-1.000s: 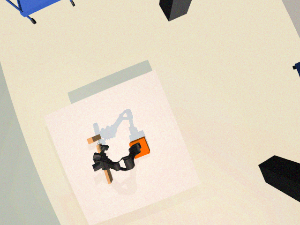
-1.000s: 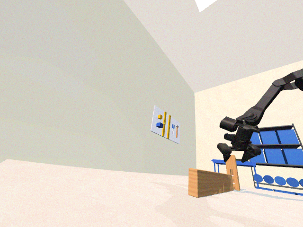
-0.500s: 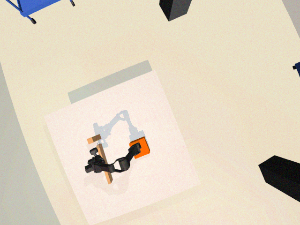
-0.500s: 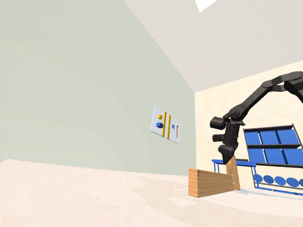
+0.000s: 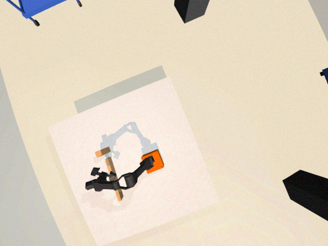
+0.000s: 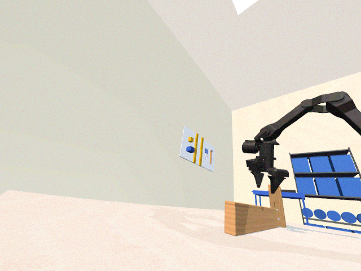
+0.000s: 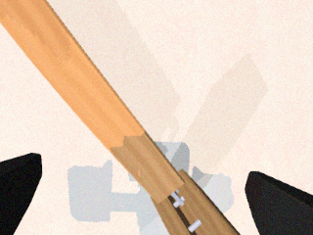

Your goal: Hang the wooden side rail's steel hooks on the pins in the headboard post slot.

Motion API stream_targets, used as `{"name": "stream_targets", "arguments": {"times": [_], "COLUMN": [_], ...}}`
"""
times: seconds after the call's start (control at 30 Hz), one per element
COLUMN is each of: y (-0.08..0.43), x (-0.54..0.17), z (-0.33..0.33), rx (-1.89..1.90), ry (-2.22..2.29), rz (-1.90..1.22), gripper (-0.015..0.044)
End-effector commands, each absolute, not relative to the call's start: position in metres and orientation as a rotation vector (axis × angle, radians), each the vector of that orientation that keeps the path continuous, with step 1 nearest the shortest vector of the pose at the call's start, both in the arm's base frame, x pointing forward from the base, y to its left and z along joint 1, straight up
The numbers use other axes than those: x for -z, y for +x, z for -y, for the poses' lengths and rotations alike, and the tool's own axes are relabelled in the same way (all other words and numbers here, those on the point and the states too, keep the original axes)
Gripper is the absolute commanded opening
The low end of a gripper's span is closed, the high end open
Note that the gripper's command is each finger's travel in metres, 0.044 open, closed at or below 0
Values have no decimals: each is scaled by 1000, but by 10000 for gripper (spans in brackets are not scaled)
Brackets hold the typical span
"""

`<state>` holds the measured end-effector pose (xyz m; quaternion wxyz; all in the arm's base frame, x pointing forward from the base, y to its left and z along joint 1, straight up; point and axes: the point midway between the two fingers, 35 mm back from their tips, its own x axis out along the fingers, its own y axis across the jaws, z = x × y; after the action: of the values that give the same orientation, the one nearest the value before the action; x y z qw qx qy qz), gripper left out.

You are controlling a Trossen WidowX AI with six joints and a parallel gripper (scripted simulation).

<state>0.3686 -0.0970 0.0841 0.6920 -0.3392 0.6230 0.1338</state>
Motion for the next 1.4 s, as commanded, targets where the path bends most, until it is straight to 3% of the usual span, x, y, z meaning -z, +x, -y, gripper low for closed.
{"name": "stream_targets", "arguments": {"times": [0.0, 0.63, 0.8, 1.37], "y": [374, 374, 375, 376], "x": [-87, -87, -51, -34], "z": [82, 82, 82, 82], "rx": [-1059, -1059, -1059, -1059], "ry": [-1098, -1098, -1098, -1098], "rz": [-1265, -1265, -1265, -1265], "gripper": [440, 440, 440, 440]}}
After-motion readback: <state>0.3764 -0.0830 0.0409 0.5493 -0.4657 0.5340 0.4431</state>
